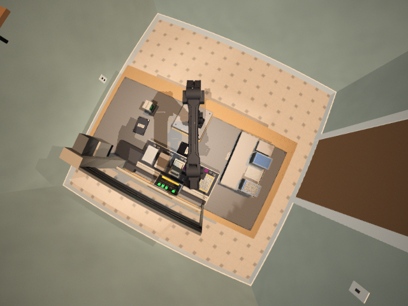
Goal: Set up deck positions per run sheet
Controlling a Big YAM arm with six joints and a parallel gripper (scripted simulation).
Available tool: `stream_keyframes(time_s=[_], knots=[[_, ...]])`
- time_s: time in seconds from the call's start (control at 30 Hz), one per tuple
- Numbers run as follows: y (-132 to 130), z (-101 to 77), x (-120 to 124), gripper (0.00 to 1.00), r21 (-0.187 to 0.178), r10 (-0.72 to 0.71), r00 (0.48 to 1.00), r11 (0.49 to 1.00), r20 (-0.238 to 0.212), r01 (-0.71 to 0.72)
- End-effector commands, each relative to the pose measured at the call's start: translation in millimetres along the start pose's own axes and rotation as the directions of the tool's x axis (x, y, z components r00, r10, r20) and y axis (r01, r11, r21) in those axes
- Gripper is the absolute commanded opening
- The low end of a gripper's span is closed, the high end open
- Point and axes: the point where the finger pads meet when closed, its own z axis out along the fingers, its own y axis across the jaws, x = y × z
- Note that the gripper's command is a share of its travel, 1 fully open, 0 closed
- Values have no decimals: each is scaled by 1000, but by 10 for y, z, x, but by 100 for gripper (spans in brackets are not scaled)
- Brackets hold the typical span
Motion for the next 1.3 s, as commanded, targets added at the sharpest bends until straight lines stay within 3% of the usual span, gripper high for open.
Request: stream_keyframes(time_s=[0.0,1.27], knots=[[-129,-114,4,100,-16,-14,999,1000,37,14],[-1516,-60,940,100,0,-13,1000,1000,15,13]])
